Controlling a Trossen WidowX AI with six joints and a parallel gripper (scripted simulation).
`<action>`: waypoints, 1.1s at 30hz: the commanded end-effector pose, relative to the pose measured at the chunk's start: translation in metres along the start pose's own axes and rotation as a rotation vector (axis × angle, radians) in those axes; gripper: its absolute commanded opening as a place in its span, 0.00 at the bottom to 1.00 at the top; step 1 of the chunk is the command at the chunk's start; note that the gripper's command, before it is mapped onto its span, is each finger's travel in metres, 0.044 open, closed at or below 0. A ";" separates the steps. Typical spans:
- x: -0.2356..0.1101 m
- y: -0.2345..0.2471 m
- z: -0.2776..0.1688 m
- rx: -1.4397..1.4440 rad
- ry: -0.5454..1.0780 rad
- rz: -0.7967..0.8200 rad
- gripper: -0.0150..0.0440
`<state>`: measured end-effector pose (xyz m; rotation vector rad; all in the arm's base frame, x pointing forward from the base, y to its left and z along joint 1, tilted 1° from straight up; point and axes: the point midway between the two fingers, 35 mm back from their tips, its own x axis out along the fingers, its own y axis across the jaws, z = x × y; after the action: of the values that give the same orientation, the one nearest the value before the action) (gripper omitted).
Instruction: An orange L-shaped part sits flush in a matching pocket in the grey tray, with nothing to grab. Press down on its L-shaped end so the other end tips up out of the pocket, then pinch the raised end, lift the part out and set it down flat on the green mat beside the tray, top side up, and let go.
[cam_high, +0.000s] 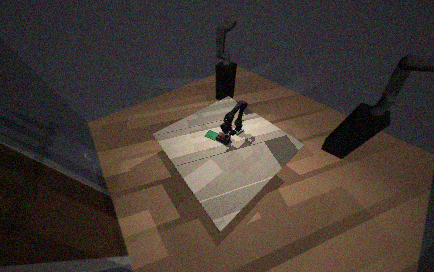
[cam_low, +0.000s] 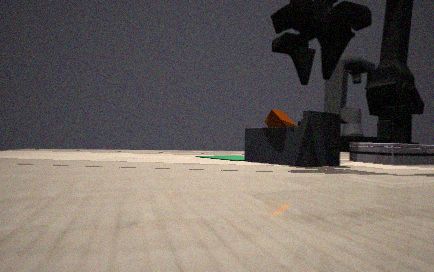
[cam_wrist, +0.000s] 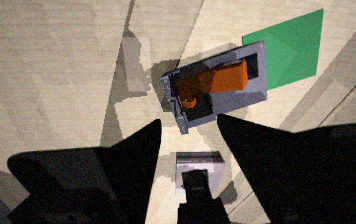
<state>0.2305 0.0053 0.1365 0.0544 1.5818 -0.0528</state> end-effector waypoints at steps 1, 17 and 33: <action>-0.002 -0.016 0.011 0.360 -0.005 0.001 0.73; -0.004 -0.064 0.027 1.321 -0.014 0.003 0.73; 0.027 -0.064 0.027 1.321 -0.014 0.003 0.73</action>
<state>0.2530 -0.0597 0.1152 1.0696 1.2876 -1.0700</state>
